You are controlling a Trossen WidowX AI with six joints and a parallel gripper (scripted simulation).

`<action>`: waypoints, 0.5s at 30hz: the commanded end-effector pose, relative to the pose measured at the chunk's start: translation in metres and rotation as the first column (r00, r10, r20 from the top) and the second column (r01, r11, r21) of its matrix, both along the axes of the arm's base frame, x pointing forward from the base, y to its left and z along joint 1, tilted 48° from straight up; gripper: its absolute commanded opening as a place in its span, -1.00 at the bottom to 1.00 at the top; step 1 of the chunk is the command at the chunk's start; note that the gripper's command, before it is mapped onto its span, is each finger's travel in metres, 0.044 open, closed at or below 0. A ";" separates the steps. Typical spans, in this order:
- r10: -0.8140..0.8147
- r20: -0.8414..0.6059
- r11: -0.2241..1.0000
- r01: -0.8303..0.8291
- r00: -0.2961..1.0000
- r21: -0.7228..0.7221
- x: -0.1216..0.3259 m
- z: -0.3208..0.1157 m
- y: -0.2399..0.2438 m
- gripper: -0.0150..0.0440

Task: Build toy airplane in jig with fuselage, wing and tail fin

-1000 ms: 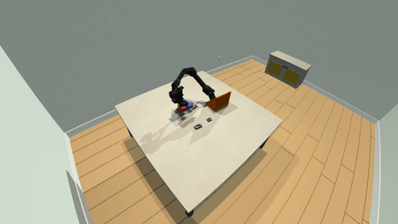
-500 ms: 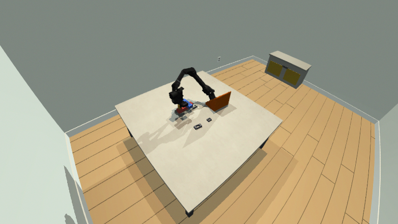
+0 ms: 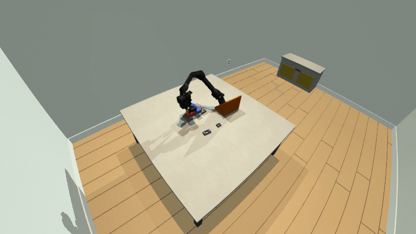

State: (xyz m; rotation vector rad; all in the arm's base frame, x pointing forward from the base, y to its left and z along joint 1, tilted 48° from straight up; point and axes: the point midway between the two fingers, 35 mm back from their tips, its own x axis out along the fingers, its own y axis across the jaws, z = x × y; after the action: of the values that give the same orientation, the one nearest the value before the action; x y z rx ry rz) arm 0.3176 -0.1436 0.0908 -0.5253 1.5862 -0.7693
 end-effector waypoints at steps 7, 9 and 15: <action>-0.001 0.002 1.000 0.001 1.000 0.001 0.003 0.005 0.006 0.39; 0.000 0.003 1.000 0.000 1.000 0.004 0.009 0.020 0.022 0.39; 0.000 -0.003 1.000 0.000 1.000 0.000 0.015 0.060 0.064 0.39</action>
State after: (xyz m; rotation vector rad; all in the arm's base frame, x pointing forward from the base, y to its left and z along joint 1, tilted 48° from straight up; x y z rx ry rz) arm 0.3327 -0.0940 0.1393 -0.5242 1.5696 -0.7643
